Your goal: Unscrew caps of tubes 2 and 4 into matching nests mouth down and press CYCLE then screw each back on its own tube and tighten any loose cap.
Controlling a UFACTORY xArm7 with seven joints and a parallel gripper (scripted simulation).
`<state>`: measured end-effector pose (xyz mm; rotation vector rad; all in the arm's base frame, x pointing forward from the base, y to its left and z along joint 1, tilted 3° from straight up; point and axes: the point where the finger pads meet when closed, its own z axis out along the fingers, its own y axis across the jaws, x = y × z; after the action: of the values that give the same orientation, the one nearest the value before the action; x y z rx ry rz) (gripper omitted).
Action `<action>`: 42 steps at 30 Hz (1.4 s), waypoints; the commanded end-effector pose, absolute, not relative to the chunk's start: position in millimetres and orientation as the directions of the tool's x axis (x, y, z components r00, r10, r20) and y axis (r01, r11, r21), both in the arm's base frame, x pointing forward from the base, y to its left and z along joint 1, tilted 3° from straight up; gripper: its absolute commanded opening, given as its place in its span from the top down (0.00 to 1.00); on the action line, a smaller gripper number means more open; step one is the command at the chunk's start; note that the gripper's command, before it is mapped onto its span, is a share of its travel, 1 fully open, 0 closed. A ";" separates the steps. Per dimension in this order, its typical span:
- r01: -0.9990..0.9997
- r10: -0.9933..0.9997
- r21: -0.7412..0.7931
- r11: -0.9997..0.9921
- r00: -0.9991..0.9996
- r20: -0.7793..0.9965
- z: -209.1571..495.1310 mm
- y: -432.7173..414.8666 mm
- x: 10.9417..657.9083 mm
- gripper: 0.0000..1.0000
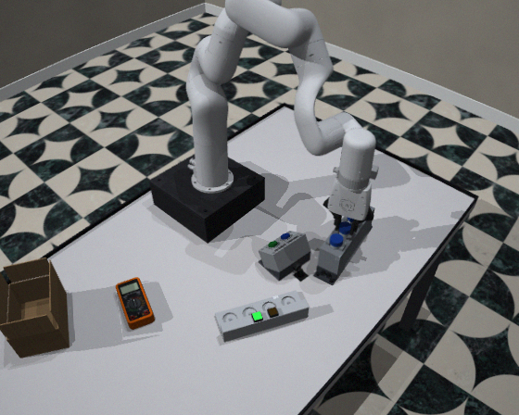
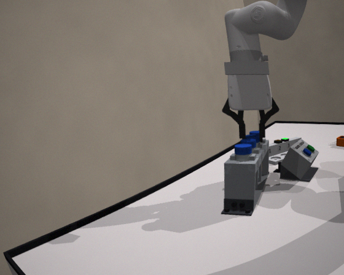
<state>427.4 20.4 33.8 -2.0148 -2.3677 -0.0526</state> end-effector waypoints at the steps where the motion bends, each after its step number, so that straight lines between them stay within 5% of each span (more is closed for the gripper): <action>1: 0.992 0.991 0.007 0.123 -0.123 0.045 35.0 20.3 429.0 1.00; 23: 0.970 0.969 -0.010 -0.243 0.243 0.044 35.0 20.3 429.0 1.00; 24: 0.970 0.969 -0.010 -0.243 0.243 0.044 35.0 20.3 429.0 0.54; 42: 0.970 0.969 -0.010 -0.243 0.243 0.044 52.9 19.5 429.1 0.54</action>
<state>427.5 19.8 43.1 -2.4463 -1.9099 -0.0398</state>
